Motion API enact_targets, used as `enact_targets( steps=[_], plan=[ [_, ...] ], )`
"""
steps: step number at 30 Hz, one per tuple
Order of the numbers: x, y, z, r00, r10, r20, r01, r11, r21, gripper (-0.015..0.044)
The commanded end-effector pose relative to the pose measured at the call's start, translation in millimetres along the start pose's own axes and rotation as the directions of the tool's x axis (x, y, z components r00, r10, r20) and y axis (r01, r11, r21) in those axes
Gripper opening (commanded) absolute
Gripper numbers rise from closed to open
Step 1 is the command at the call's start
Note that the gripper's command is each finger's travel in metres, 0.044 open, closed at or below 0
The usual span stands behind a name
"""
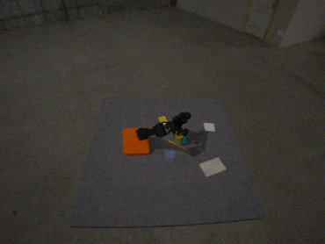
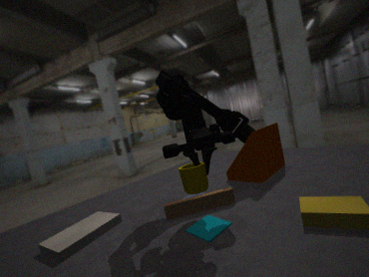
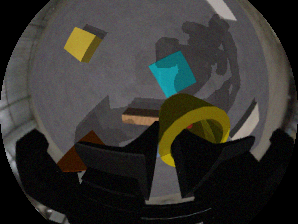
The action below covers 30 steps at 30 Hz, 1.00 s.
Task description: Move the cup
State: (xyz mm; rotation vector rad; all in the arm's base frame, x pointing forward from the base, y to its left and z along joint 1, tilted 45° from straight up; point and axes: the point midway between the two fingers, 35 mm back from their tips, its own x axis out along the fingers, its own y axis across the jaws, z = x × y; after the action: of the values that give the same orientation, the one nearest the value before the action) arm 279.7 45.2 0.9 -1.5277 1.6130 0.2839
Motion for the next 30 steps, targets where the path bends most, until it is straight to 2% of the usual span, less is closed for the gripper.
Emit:
enact_targets(
  steps=[1,30],
  plan=[
    [-0.6,0.0,9.0,1.000,0.002,0.001,-0.002,1.000,0.001,0.0000],
    [-2.3,-2.8,62.5,1.000,0.002,0.004,-0.002,1.000,0.003,0.0000]
  ],
)
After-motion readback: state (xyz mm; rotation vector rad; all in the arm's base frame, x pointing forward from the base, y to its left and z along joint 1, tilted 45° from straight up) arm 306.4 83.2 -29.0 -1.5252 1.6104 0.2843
